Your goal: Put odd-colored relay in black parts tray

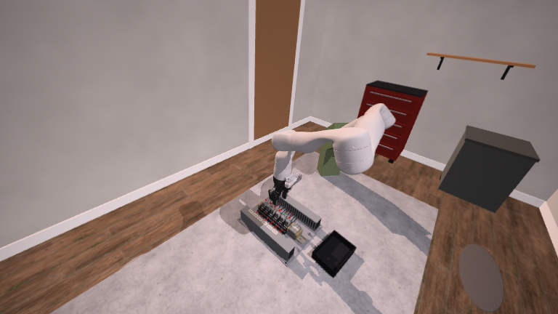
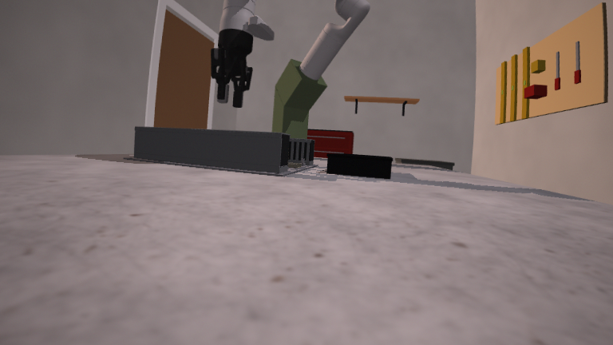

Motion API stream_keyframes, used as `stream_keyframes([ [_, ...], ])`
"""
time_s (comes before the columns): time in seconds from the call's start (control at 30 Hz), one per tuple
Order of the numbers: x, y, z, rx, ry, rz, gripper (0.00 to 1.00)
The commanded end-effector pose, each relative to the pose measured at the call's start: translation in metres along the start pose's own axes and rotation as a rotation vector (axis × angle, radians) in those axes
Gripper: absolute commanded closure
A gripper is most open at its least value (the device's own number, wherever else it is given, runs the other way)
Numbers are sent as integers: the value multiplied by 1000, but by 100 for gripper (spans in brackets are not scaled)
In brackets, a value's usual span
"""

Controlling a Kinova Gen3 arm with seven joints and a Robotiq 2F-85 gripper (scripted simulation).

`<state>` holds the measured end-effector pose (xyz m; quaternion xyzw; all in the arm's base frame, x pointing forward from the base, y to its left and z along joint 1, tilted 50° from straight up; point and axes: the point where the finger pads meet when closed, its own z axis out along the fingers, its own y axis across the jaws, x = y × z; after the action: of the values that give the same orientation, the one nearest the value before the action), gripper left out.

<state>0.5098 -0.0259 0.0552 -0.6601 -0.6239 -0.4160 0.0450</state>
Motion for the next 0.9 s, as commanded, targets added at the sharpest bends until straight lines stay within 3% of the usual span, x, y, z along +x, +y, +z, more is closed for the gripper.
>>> stream_keyframes([
  [0.0, 24, 7, 2, -9, 3, -9, 39],
  [0.2, 34, 6, 3, -9, 3, -9, 39],
  [0.87, 34, 6, 3, -9, 3, -9, 39],
])
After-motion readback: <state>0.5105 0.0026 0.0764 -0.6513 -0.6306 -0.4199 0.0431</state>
